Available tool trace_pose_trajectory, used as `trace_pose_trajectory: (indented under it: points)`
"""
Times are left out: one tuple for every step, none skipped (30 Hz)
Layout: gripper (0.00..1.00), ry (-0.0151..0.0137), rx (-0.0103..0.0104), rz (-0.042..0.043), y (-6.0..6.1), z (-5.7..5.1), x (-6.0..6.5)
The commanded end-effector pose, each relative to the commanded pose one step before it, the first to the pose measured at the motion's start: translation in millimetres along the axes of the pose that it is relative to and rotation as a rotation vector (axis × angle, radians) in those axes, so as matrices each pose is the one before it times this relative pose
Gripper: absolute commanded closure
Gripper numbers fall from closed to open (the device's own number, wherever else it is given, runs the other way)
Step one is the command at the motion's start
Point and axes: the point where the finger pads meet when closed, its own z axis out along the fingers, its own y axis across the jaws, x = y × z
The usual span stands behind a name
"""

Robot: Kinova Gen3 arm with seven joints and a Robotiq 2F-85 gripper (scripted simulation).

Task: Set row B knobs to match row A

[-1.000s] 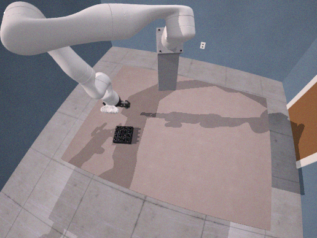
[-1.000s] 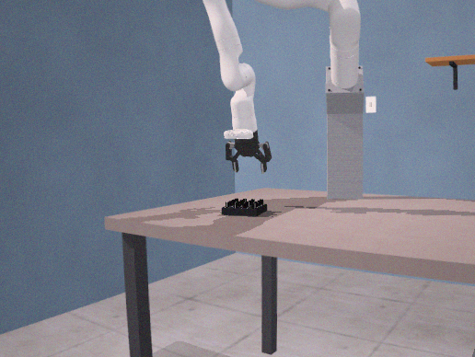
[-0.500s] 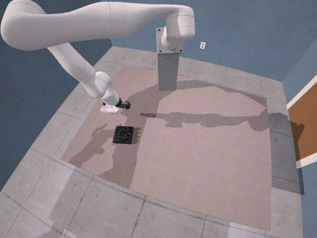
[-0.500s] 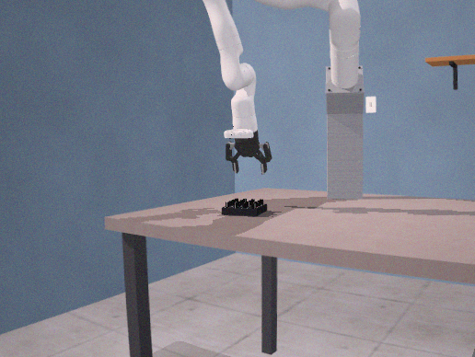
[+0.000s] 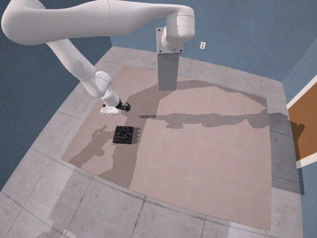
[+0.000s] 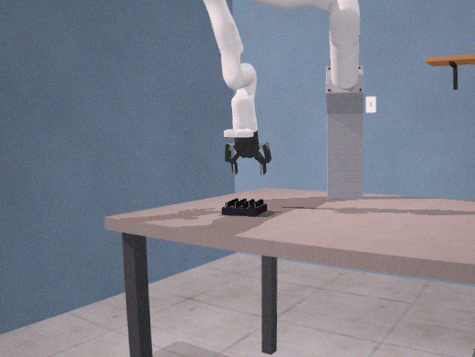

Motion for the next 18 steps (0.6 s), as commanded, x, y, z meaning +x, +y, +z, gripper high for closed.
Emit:
trace_pose_trajectory:
  points:
    - [0.00, -0.00002, -0.00073, 0.00646, 1.10, -0.36, -2.07]
    - [0.00, 0.00000, 0.00000, 0.00000, 0.00, 0.00, 0.00]
    - [0.00, 0.02146, 0.00344, -0.00409, -2.29, 1.00, 5.43]
    - [0.00, 0.00000, 0.00000, 0.00000, 0.00, 0.00, 0.00]
    - [0.00, 0.00000, 0.00000, 0.00000, 0.00, 0.00, 0.00]
    - [0.00, 0.00402, 0.00055, -0.00071, -0.39, 0.17, 1.03]
    - [0.00, 0.00000, 0.00000, 0.00000, 0.00, 0.00, 0.00]
    - [0.00, 0.00000, 0.00000, 0.00000, 0.00, 0.00, 0.00]
    - [0.00, 0.00000, 0.00000, 0.00000, 0.00, 0.00, 0.00]
    - [0.00, 0.00000, 0.00000, 0.00000, 0.00, 0.00, 0.00]
    - [0.00, 0.00000, 0.00000, 0.00000, 0.00, 0.00, 0.00]
    - [0.00, 0.02127, 0.00290, -0.00369, -2.05, 0.94, 5.44]
    - [0.00, 0.00398, 0.00045, -0.00064, -0.34, 0.16, 1.03]
    - [0.00, 0.00000, 0.00000, 0.00000, 0.00, 0.00, 0.00]
    - [0.00, 0.00000, 0.00000, 0.00000, 0.00, 0.00, 0.00]
    - [0.00, 0.00000, 0.00000, 0.00000, 0.00, 0.00, 0.00]
    - [0.00, 0.00000, 0.00000, 0.00000, 0.00, 0.00, 0.00]
    - [0.00, 0.00000, 0.00000, 0.00000, 0.00, 0.00, 0.00]
